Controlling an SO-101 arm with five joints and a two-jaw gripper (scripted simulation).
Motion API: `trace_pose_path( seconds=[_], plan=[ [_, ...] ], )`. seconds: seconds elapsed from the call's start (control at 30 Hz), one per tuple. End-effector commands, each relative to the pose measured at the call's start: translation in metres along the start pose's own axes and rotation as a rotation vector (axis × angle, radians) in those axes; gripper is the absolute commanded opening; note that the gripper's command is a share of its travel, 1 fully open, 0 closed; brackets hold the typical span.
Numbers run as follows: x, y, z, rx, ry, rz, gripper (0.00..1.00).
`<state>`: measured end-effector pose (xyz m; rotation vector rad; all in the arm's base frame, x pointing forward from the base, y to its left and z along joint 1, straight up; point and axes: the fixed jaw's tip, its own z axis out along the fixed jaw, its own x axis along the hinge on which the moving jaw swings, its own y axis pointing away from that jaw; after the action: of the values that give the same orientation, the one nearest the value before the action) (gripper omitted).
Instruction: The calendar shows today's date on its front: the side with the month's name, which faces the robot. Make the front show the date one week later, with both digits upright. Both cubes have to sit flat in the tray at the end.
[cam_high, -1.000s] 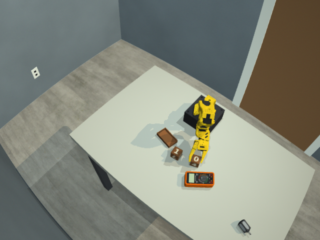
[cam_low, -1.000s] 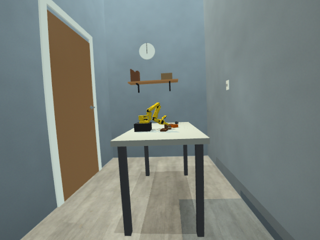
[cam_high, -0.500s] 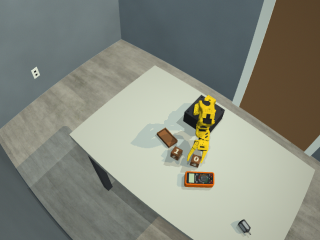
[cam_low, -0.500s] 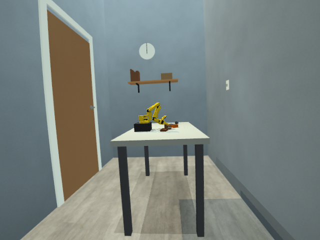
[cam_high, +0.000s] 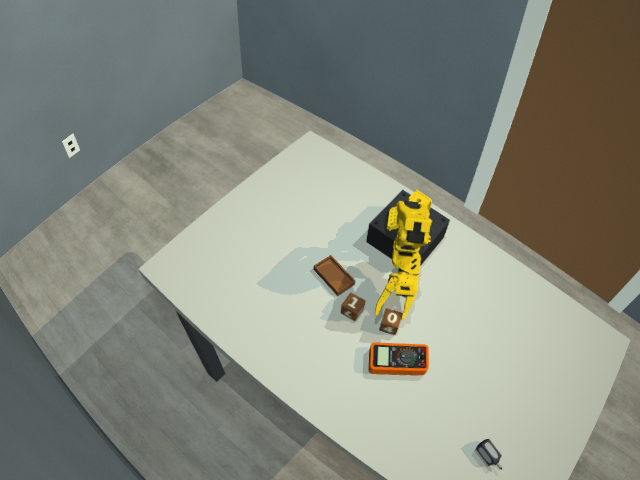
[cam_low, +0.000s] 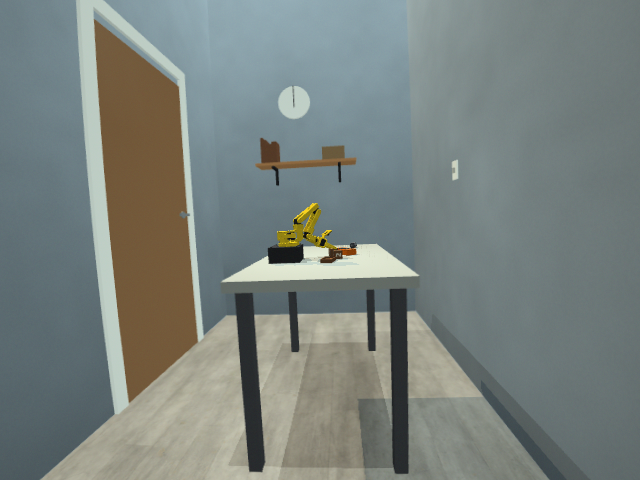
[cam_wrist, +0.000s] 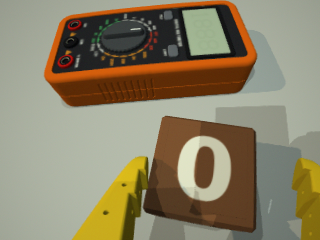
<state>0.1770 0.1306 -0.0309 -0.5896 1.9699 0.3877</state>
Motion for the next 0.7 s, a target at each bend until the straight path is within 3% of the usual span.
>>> trace_pose_path(
  seconds=[0.0, 0.33, 0.67],
  plan=[
    [-0.005, -0.002, -0.01, 0.008, 0.008, 0.013, 0.36],
    [-0.007, -0.002, -0.035, 0.009, 0.067, 0.013, 0.36],
    [-0.007, -0.001, -0.039, 0.01, 0.075, 0.013, 0.36]
  ],
)
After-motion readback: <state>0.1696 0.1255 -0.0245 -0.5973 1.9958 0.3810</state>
